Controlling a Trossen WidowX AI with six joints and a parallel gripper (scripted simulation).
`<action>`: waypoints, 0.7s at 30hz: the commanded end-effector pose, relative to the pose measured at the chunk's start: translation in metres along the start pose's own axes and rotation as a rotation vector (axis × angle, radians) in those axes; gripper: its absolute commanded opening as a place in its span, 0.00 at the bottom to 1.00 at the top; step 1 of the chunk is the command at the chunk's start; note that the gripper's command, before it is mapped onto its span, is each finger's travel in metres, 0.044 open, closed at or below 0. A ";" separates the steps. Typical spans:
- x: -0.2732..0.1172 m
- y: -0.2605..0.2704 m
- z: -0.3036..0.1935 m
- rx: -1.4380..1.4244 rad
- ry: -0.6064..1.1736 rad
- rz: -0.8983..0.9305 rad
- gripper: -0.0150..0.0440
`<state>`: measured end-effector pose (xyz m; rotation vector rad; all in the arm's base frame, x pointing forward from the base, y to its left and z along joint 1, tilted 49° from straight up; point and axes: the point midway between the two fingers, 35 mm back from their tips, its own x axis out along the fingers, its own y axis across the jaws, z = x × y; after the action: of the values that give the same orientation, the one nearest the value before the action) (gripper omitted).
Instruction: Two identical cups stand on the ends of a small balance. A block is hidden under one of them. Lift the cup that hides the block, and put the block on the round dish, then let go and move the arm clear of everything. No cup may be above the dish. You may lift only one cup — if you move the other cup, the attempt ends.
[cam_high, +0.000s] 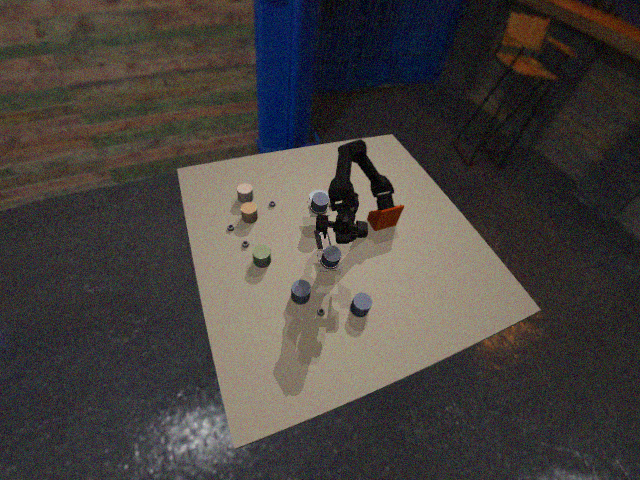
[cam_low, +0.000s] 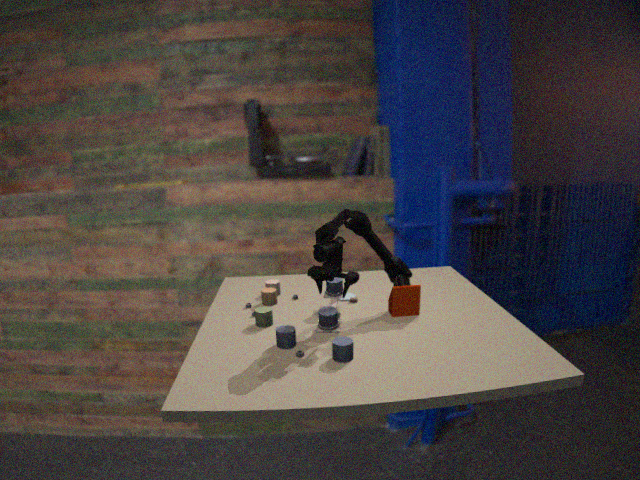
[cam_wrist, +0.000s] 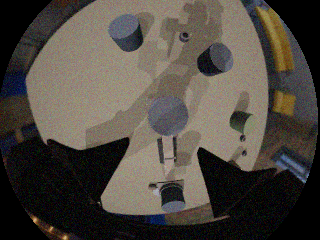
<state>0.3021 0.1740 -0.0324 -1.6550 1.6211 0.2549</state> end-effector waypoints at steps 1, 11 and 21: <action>0.011 -0.007 0.011 -0.106 -0.009 0.048 1.00; 0.024 -0.012 0.020 -0.220 -0.018 0.090 1.00; 0.042 -0.010 0.021 -0.220 -0.017 0.090 1.00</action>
<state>0.3263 0.1586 -0.0656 -1.7285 1.7030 0.5067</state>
